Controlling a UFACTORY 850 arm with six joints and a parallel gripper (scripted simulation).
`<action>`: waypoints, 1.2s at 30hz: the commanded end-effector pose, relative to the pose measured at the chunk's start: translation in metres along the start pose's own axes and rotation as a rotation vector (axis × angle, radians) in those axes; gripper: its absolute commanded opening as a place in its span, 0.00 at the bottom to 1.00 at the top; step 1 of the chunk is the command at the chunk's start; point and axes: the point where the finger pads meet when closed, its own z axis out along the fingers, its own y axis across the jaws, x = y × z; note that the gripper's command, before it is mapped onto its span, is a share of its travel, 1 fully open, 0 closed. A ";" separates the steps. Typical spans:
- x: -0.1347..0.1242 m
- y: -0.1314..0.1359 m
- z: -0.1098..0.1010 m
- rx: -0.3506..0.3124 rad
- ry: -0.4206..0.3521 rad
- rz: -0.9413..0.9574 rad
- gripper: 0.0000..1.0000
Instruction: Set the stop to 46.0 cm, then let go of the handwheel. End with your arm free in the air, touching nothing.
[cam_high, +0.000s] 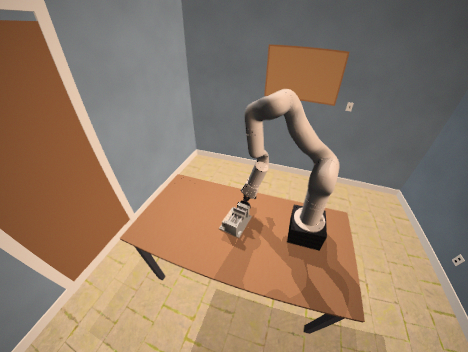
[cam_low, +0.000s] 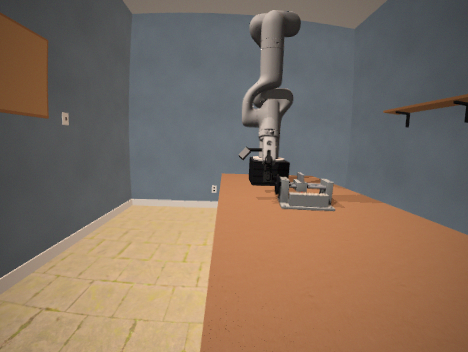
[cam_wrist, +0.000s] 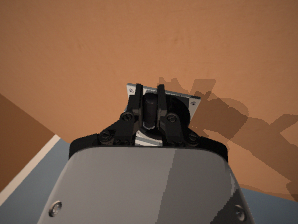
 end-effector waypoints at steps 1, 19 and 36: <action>0.000 -0.005 0.004 0.000 0.000 0.000 0.06; 0.000 -0.011 0.020 0.000 0.000 0.000 0.06; 0.000 -0.011 0.030 0.000 0.000 0.000 0.06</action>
